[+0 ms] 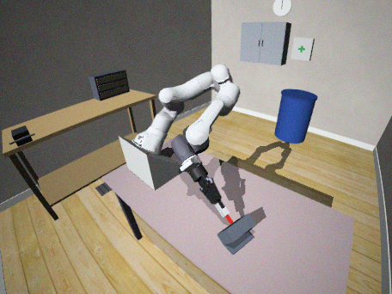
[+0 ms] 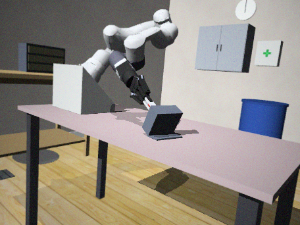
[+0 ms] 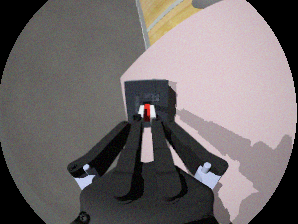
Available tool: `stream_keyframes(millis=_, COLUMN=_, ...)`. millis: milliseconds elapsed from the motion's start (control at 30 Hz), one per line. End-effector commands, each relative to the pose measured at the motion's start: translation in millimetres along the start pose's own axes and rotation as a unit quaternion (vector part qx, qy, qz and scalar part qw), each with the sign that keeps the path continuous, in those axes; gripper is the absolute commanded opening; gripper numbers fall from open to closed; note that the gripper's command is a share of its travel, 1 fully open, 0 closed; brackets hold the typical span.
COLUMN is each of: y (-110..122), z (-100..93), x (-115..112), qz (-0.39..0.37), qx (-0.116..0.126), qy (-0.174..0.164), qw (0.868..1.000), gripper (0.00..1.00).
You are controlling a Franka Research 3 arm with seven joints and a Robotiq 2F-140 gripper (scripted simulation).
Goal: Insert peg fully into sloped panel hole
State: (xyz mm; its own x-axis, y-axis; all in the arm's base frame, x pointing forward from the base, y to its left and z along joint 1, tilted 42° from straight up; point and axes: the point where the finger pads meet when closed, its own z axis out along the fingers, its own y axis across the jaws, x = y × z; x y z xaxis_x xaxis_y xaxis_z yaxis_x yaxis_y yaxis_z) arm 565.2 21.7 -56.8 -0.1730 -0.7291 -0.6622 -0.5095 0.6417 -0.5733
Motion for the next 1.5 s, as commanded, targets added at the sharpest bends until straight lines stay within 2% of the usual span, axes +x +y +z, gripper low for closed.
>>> stream_keyframes(millis=0, y=0.4, z=1.4, x=0.5, qz=0.003, qx=0.036, qy=0.020, qw=0.999, gripper=0.00)
stream_keyframes(millis=433, y=-0.4, z=13.3, x=1.2, qz=0.003, qx=0.036, qy=0.020, qw=0.999, gripper=0.00)
stream_keyframes(millis=467, y=-1.4, z=11.9, x=-0.4, qz=-0.003, qx=-0.001, qy=-0.002, qw=1.000, gripper=0.00)
stream_keyframes(millis=767, y=-1.4, z=6.7, x=-0.9, qz=0.001, qx=0.021, qy=0.010, qw=1.000, gripper=0.00)
stream_keyframes(millis=933, y=-0.9, z=-2.9, x=-0.6, qz=0.003, qx=0.034, qy=0.018, qw=0.999, gripper=0.00)
stream_keyframes(millis=1467, y=-1.2, z=-24.1, x=-1.1, qz=0.003, qx=0.036, qy=0.020, qw=0.999, gripper=0.00)
